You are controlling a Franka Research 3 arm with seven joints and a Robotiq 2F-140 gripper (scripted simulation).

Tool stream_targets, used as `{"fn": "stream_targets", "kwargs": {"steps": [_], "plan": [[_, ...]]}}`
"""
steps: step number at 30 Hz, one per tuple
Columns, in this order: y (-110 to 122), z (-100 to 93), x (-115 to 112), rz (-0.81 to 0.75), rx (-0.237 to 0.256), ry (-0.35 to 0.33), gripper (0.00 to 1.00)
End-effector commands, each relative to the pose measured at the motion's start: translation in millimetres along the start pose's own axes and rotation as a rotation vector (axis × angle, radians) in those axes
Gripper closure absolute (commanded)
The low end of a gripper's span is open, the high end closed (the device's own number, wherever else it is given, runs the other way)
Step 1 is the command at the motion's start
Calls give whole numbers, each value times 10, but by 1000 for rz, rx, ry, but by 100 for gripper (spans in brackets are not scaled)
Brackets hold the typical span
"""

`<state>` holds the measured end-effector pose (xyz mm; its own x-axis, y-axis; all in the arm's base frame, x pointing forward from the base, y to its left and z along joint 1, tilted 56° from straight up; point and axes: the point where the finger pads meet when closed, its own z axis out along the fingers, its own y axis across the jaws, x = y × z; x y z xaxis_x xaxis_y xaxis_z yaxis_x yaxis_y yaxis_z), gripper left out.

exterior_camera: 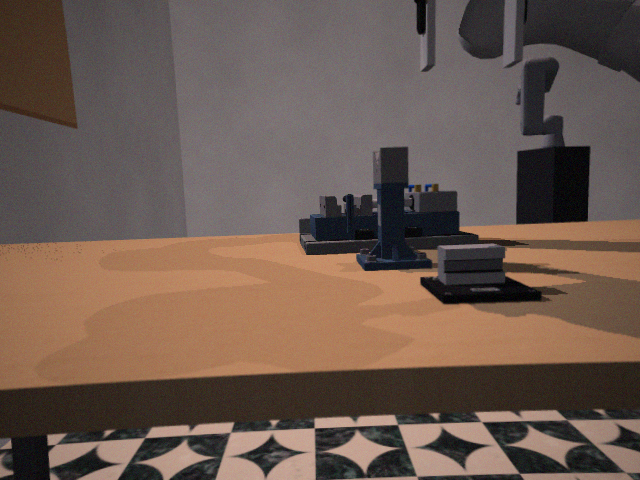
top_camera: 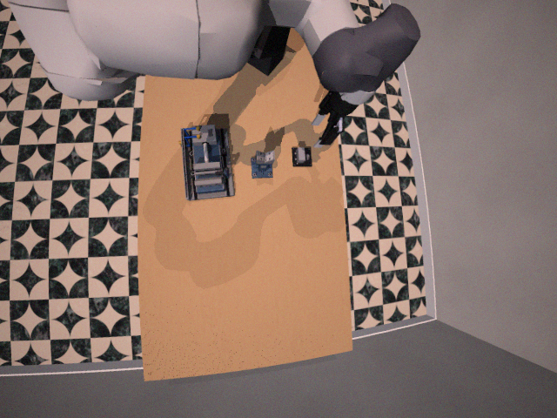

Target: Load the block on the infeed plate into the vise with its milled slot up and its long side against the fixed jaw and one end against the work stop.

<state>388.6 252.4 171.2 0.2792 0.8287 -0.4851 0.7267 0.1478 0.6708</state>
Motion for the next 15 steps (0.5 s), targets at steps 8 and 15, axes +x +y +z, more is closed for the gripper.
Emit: {"fn": "stream_targets", "kwargs": {"steps": [8, 15], "plan": [[-9, 138, 12, 3, 1, 3, 49], [-9, 248, 12, 3, 1, 3, 49]]}}
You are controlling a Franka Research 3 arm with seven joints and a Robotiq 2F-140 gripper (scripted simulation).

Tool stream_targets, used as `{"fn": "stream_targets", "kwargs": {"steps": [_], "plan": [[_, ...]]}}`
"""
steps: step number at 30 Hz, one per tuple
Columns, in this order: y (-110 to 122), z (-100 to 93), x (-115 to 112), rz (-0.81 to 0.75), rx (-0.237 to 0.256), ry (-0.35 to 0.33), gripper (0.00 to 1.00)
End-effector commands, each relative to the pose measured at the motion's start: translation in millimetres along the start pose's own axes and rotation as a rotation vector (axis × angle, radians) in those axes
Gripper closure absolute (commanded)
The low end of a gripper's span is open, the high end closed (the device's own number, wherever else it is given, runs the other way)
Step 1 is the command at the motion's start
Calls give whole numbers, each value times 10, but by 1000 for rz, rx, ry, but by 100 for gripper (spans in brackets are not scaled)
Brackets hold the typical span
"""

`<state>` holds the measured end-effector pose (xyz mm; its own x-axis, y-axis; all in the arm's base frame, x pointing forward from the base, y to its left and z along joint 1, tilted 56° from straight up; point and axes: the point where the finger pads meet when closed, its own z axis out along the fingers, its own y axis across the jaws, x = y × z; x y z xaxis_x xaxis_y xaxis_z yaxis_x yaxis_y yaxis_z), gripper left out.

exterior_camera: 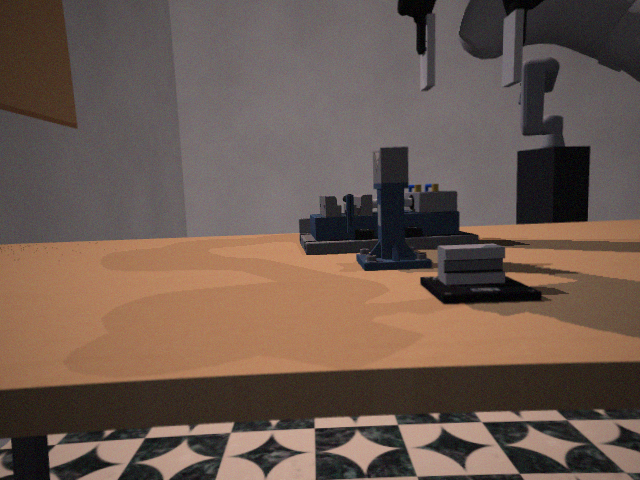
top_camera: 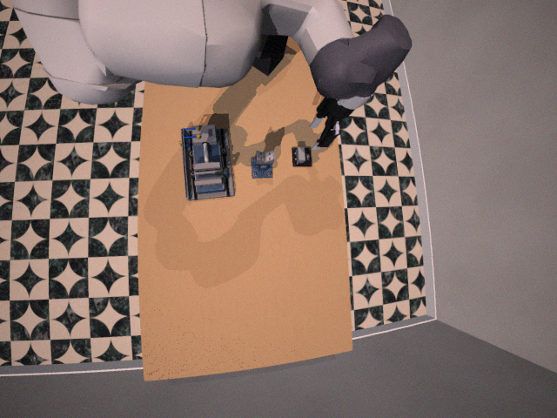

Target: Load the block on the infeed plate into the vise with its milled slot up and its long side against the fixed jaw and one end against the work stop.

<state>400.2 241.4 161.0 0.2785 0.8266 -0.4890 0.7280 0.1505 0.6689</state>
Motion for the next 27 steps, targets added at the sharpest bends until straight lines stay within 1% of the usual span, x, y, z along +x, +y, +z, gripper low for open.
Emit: {"fn": "stream_targets", "kwargs": {"steps": [1, 9, 11, 26, 27], "plan": [[-9, 80, 22, 7, 1, 5, 49], [-9, 271, 22, 7, 1, 5, 49], [-9, 271, 22, 7, 1, 5, 49], [-10, 685, 23, 7, 1, 5, 49], [-10, 685, 23, 7, 1, 5, 49]]}}
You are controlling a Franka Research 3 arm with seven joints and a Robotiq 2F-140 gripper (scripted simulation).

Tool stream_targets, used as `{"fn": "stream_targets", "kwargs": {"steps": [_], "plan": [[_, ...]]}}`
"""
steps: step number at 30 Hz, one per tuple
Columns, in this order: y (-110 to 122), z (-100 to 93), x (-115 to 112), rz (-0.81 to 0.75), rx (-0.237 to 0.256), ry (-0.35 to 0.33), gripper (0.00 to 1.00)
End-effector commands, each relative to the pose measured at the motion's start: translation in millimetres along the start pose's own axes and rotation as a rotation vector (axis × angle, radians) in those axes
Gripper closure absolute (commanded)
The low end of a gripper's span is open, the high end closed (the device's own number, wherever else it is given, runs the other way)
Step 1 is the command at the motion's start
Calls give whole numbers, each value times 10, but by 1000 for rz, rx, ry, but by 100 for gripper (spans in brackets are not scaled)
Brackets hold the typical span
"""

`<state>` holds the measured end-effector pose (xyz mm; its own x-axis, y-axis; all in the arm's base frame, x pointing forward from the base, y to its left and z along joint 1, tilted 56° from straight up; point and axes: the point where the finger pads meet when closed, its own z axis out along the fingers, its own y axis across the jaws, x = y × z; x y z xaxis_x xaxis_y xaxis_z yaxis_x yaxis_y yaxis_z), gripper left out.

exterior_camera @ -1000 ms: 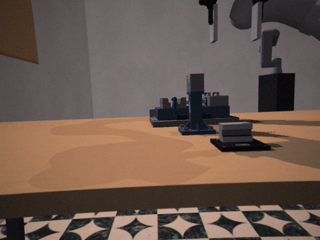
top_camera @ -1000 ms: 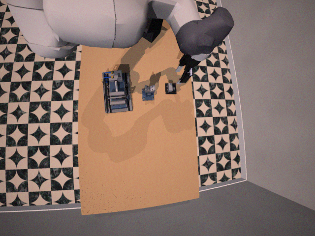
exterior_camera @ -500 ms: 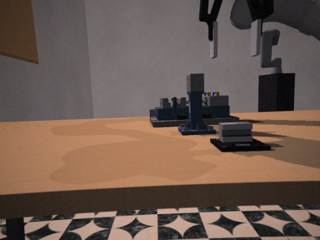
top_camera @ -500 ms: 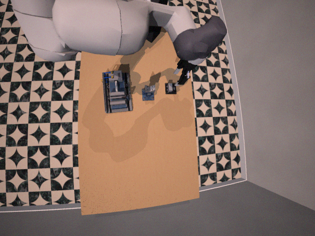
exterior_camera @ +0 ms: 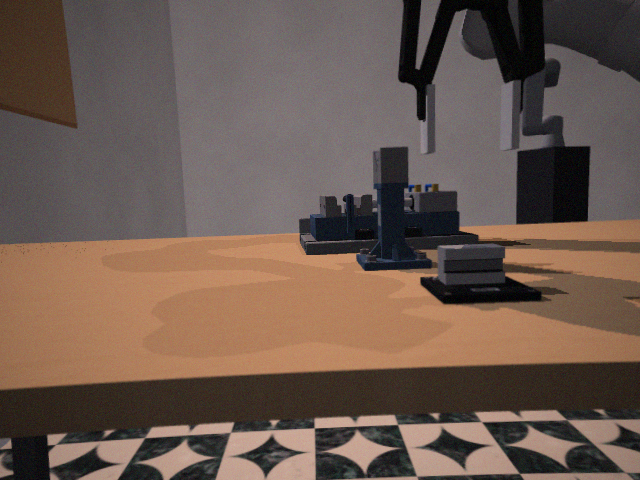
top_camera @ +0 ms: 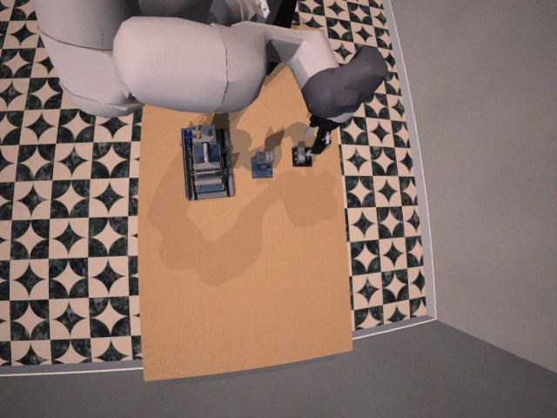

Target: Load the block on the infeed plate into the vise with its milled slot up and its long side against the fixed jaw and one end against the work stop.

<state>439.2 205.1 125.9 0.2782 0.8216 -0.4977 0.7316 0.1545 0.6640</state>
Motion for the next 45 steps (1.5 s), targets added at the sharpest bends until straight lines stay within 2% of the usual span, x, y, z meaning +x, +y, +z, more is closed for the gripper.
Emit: {"fn": "stream_targets", "kwargs": {"steps": [1, 16, 45], "plan": [[-4, 47, 44, 13, -2, 13, 49], [-4, 431, 48, 13, -2, 13, 49], [-3, 919, 53, 13, -2, 13, 49]]}}
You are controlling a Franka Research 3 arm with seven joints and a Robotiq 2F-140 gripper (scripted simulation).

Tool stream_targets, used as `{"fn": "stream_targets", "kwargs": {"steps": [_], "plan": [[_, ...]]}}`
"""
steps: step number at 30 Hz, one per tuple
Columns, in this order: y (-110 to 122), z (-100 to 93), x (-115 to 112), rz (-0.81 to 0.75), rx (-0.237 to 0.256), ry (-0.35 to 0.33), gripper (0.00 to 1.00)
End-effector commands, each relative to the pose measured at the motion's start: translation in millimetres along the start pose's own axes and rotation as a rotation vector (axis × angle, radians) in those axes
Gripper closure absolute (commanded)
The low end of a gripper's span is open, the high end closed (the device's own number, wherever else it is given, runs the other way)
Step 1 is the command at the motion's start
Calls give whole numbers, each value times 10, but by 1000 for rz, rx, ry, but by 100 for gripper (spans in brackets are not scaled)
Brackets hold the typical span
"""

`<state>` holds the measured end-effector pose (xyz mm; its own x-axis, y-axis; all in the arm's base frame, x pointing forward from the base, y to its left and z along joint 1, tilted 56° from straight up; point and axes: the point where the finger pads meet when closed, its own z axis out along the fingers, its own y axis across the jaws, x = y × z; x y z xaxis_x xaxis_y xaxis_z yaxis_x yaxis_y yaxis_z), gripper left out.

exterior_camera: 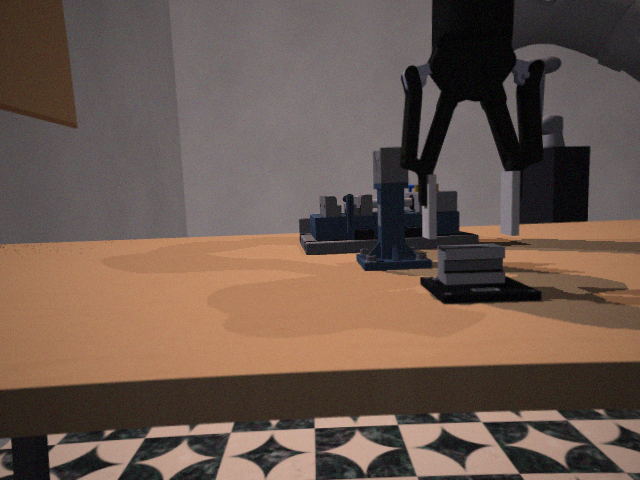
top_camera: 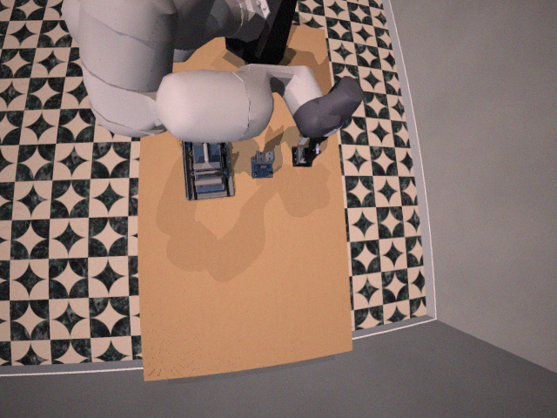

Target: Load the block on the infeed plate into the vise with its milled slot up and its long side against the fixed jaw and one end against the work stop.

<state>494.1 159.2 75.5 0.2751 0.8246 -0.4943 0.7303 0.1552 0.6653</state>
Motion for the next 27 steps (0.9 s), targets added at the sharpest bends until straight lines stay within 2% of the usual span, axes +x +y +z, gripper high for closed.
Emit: {"fn": "stream_targets", "kwargs": {"steps": [1, 27], "plan": [[0, 59, 25, 13, 0, 7, 49], [0, 268, 26, 13, 0, 7, 49]]}}
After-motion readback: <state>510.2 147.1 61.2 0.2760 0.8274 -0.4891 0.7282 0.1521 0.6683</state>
